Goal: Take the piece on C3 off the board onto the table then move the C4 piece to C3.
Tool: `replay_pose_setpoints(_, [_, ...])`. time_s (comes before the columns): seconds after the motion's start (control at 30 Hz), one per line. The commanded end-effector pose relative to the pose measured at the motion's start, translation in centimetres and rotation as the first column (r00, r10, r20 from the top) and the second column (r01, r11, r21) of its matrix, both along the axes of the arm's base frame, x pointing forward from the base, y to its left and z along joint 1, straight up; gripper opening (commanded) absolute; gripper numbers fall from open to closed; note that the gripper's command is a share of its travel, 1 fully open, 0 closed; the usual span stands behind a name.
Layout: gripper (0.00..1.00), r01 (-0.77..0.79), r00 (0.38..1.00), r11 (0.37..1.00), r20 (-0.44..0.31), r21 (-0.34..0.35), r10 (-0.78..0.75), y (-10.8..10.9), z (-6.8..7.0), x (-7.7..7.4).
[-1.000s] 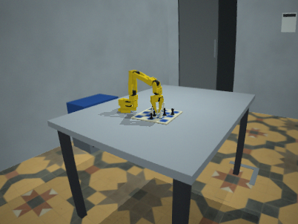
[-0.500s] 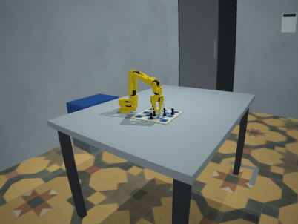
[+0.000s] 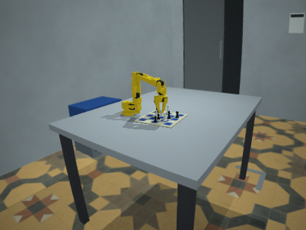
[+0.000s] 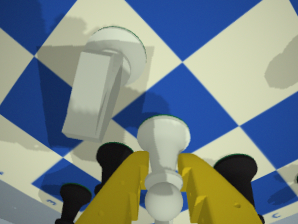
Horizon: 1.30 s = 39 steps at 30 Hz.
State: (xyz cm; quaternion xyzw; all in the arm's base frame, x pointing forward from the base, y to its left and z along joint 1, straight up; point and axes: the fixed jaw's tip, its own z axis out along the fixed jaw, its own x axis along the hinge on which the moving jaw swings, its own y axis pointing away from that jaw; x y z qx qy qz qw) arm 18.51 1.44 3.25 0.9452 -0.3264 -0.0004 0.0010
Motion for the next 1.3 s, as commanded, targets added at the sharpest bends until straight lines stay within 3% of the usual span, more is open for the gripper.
replay_pose_setpoints(0.0, [0.00,-0.003,1.000,1.000,0.024,0.004,0.003,0.3,1.4,0.3])
replay_pose_setpoints(0.6, [0.00,-0.003,1.000,1.000,0.024,0.004,0.003,0.2,4.2,0.2])
replay_pose_setpoints(1.27, [0.00,0.019,1.000,1.000,0.024,0.005,-0.019,0.2,4.4,0.2])
